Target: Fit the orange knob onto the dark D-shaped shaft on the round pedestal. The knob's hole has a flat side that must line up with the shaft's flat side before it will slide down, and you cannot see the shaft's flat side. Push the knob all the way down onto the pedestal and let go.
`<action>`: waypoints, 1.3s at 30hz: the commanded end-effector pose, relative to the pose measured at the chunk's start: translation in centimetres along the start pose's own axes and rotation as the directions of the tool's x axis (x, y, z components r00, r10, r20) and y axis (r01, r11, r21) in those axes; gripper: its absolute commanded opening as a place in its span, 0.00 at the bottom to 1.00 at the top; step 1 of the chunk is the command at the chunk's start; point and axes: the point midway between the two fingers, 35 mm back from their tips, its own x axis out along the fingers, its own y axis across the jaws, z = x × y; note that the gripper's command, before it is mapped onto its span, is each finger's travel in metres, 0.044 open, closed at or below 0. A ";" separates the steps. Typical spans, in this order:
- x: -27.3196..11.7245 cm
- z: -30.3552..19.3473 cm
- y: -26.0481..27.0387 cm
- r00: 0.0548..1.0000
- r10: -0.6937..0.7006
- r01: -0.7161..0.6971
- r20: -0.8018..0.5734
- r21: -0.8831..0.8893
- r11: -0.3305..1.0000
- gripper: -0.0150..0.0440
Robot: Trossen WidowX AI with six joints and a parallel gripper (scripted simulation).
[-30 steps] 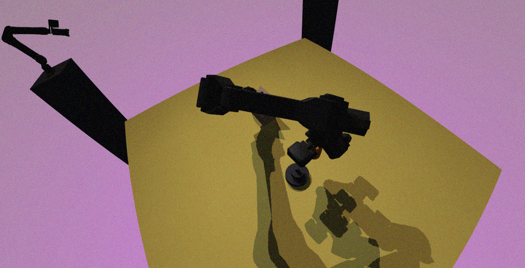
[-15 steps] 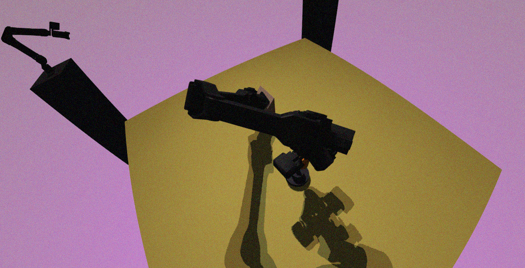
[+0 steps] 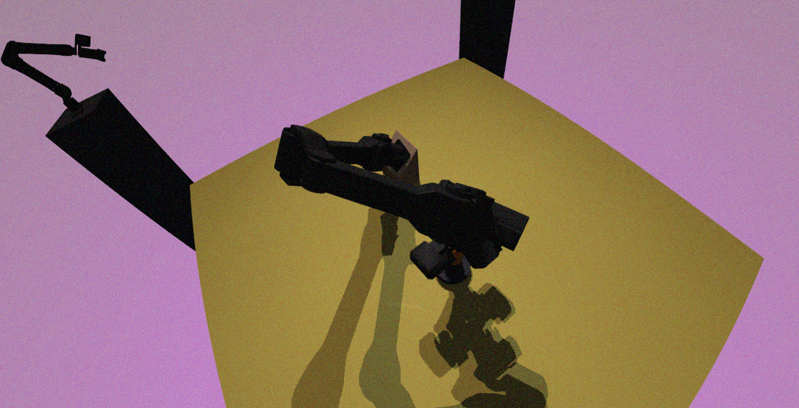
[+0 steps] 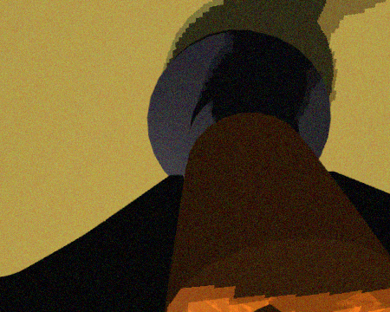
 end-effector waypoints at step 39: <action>0.6 0.1 -0.2 1.000 -0.005 0.005 0.006 0.000 1.000 0.25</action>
